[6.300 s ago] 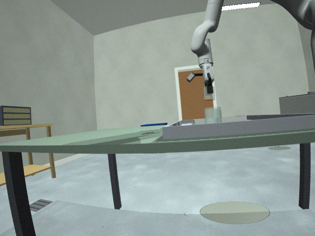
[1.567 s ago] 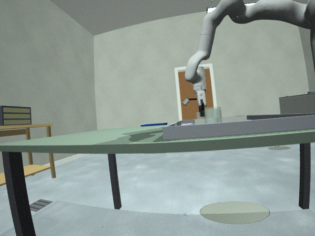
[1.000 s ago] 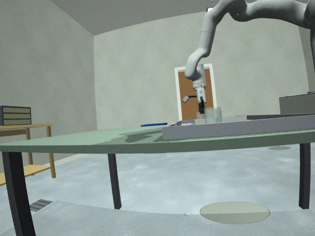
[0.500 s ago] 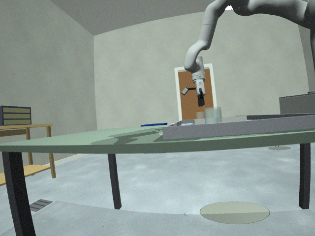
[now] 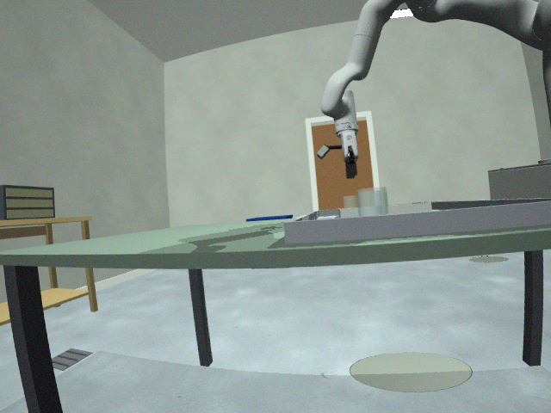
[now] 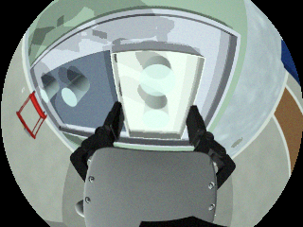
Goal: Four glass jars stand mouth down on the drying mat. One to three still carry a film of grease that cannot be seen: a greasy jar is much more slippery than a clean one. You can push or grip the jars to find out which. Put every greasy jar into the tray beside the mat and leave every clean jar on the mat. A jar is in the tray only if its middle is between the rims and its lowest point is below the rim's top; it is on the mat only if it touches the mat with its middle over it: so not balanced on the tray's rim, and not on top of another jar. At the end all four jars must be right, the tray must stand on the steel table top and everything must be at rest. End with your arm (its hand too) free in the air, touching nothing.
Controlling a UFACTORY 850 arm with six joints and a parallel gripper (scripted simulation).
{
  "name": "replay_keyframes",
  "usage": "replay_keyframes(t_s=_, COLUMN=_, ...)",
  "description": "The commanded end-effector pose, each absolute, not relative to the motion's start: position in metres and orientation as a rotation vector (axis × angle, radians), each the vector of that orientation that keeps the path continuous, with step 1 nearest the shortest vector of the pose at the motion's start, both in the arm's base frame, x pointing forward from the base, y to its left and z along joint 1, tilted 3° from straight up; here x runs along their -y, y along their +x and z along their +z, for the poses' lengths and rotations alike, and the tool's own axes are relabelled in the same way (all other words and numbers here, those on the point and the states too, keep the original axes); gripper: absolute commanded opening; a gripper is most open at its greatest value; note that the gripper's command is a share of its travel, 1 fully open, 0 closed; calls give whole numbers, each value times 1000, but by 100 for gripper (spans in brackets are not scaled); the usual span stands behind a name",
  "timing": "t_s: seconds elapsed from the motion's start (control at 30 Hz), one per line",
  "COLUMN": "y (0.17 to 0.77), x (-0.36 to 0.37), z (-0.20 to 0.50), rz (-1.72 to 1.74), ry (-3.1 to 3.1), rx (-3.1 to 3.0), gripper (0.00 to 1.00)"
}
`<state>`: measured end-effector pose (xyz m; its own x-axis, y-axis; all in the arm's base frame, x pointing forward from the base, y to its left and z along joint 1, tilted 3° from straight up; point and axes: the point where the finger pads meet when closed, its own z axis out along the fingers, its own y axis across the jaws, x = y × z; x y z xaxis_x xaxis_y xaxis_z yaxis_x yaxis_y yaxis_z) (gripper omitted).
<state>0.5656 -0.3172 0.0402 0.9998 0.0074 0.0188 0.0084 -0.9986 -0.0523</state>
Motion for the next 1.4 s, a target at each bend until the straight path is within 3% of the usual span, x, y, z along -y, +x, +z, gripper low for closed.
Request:
replay_keyframes(t_s=0.0, y=567, x=318, z=42, rz=-32, ry=-3090, rx=12, gripper=100)
replay_keyframes(t_s=0.17, y=567, x=318, z=42, rz=-32, ry=-3090, rx=12, gripper=100)
replay_keyframes(t_s=1.37, y=561, x=53, z=56, rz=-32, ry=-3090, rx=12, gripper=100)
